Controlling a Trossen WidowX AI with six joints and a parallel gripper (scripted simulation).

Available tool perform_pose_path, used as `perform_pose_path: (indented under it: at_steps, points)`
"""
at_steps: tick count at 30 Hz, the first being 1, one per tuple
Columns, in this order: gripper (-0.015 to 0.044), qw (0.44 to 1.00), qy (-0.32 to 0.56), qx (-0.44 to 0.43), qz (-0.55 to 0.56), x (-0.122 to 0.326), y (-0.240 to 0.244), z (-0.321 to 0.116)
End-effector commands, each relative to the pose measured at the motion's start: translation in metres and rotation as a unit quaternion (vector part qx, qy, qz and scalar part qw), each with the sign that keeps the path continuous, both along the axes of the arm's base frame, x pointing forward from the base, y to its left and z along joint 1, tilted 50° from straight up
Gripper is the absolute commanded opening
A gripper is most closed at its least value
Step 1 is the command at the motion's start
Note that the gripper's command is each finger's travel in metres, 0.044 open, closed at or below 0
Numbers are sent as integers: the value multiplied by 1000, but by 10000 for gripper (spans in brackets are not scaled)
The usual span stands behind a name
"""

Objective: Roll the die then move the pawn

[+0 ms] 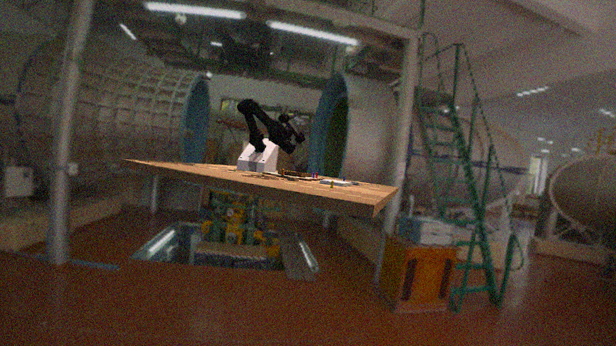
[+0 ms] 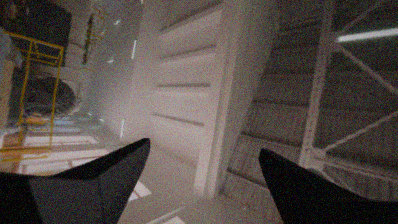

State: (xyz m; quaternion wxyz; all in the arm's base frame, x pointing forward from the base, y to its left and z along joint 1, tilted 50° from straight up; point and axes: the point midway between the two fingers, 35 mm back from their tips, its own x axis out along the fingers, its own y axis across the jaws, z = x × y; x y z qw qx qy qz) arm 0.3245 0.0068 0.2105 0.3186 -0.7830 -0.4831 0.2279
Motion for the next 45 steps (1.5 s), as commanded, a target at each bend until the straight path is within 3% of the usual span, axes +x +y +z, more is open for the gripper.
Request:
perform_pose_path:
  at_steps: [1, 5, 11, 17, 24, 34, 45]
  points:
    - [374, 1000, 2, -5, 4, 1, 1, -2]
    - [275, 990, 27, -99, 96, 8, 27, -54]
    - [275, 923, 46, -265, 276, 7, 64, -149]
    - [275, 784, 31, -416, 459, -5, 85, -242]
    - [275, 552, -17, -542, 633, -18, 95, -332]
    - [275, 102, -110, -629, 763, -23, 112, -424]
    - [275, 86, -113, -629, 764, -23, 112, -425]
